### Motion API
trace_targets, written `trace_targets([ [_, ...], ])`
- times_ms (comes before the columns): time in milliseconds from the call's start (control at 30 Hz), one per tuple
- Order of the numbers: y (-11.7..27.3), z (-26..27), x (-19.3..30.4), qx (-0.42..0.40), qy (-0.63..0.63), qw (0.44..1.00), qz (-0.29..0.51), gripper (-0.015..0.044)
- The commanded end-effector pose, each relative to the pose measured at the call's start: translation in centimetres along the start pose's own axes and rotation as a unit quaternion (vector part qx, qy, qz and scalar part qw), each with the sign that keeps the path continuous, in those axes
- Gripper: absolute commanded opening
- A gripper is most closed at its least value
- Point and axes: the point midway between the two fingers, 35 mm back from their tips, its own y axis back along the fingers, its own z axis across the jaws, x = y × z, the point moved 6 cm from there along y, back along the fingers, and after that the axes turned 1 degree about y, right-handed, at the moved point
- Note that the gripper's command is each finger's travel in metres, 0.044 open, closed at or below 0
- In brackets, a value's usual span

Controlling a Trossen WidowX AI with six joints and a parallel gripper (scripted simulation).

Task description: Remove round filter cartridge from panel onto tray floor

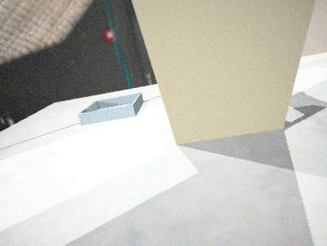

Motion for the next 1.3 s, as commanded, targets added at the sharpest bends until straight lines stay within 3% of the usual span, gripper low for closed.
trace_targets([
  [0, 0.7, 0.0, -0.5, 0.0, 0.001, 1.0, 0.0, 0.0],
  [667, 8.9, -0.1, -1.1, -0.001, 0.001, 1.0, 0.002, 0.0],
  [1267, 8.1, -4.3, -1.4, 0.001, 0.003, 1.0, 0.011, 0.0],
])
